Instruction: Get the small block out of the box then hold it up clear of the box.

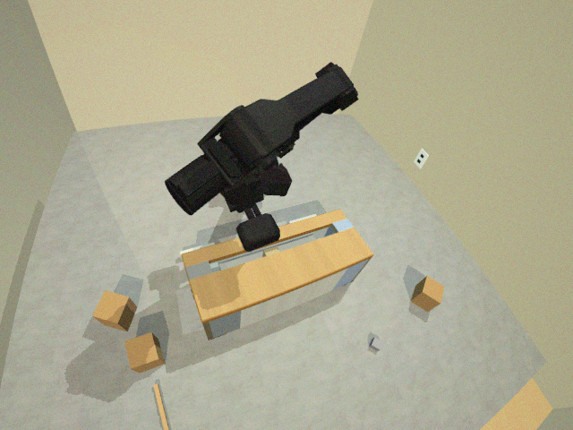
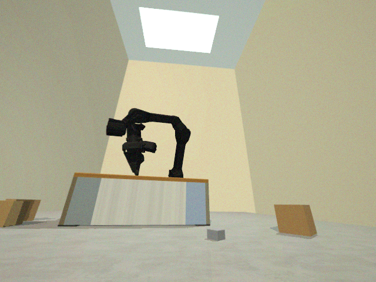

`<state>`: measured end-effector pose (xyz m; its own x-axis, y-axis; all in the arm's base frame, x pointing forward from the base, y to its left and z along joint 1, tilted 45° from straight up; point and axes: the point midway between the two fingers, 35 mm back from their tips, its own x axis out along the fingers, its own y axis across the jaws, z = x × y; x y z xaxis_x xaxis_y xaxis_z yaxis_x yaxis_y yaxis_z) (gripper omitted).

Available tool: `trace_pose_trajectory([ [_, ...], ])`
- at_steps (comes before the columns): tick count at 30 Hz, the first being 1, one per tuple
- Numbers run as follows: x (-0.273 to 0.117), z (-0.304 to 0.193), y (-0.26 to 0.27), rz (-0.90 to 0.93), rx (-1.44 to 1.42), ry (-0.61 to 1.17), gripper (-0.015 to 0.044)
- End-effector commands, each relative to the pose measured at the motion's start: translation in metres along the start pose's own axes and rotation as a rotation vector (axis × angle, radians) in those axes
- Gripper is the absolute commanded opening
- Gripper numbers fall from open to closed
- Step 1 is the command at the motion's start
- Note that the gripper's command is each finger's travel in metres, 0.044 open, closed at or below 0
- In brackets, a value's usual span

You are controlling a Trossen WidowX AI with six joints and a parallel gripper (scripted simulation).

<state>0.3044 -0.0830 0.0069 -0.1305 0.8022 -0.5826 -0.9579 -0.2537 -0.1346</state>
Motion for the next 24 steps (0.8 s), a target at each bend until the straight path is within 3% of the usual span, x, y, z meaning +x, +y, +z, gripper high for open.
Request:
trace_pose_trajectory([
  [1,-0.003,0.002,0.0,-0.007,0.0,-0.023,0.04],
  [24,0.032,-0.003,-0.002,-0.007,0.0,-0.022,0.04],
])
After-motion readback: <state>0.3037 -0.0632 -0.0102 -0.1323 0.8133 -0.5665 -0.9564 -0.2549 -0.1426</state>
